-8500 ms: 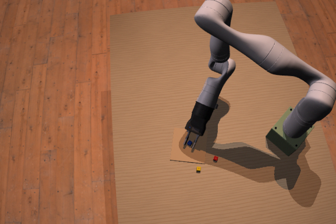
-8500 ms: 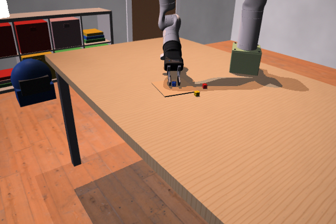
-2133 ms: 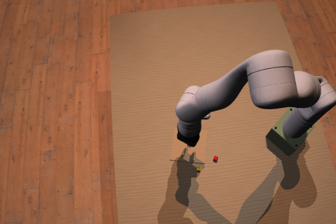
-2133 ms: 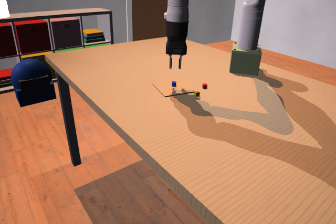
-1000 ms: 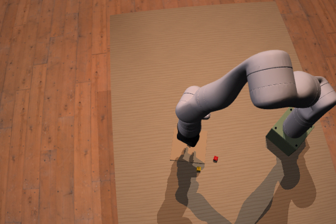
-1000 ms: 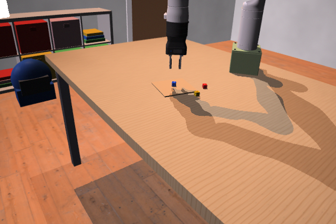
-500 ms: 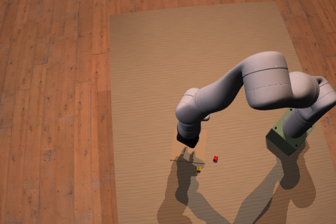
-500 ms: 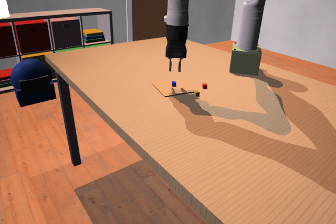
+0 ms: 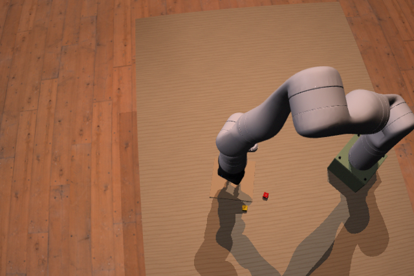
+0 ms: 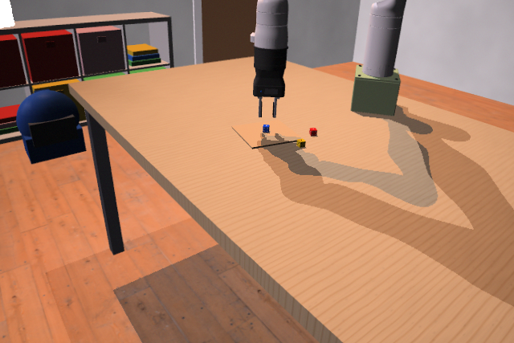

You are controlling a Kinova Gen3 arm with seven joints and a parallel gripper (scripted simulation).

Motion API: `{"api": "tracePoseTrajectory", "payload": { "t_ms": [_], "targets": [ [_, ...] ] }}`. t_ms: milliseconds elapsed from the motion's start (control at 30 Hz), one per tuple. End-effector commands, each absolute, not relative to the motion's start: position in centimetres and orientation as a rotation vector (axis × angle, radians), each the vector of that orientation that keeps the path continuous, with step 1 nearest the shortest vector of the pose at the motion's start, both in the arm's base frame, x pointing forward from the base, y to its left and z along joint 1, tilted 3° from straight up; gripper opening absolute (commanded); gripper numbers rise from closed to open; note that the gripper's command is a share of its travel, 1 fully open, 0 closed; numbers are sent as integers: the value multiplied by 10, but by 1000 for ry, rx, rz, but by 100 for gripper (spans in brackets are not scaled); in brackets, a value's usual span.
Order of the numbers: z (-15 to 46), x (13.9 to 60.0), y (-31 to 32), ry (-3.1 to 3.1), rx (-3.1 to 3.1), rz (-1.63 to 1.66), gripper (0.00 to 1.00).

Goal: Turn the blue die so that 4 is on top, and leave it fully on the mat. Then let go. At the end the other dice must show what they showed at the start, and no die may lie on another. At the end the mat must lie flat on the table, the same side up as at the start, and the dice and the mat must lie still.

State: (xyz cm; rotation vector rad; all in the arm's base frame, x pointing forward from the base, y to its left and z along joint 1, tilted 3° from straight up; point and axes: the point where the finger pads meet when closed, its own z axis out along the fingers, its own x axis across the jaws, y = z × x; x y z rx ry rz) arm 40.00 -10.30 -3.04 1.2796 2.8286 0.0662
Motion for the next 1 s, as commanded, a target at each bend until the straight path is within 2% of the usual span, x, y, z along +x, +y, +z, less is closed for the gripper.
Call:
{"api": "tracePoseTrajectory", "payload": {
  "t_ms": [0,967],
  "targets": [
    [-35,399,-104,2830,1285,64,64],
    [-50,400,-104,2830,1285,64,64]
  ]
}}
